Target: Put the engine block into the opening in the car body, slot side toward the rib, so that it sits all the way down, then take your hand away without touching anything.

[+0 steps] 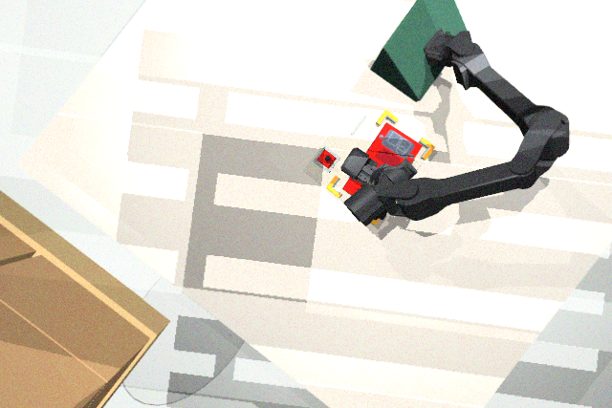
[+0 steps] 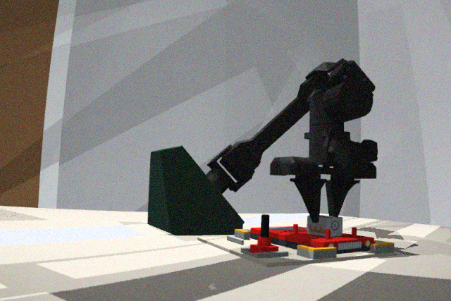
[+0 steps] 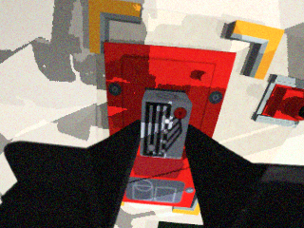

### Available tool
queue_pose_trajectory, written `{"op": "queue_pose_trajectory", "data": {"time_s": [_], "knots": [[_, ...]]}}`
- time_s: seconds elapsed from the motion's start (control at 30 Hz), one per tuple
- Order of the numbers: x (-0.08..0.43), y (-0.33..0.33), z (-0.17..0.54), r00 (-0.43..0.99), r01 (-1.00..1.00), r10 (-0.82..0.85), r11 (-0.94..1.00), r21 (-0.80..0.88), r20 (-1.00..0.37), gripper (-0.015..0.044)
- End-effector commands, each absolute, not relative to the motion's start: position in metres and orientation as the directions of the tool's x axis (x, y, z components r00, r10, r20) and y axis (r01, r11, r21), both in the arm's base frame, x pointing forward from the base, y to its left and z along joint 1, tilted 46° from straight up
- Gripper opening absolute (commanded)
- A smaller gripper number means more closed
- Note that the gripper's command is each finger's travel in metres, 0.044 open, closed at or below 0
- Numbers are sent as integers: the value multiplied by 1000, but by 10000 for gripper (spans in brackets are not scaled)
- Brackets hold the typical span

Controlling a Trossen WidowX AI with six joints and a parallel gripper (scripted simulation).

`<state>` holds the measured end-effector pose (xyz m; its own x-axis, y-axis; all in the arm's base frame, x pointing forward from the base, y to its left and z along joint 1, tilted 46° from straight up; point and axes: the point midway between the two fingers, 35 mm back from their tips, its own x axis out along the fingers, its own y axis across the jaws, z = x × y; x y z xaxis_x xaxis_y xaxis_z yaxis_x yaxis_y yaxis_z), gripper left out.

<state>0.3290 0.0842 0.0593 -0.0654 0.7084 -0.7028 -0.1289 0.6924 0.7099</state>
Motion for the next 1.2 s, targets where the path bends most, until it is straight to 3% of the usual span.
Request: {"op": "queue_pose_trajectory", "data": {"time_s": [0.0,1.17], "knots": [[329,85,59,-66,-124,711,691,712,-701,160],[329,88,56,-66,-124,711,691,712,-700,160]]}}
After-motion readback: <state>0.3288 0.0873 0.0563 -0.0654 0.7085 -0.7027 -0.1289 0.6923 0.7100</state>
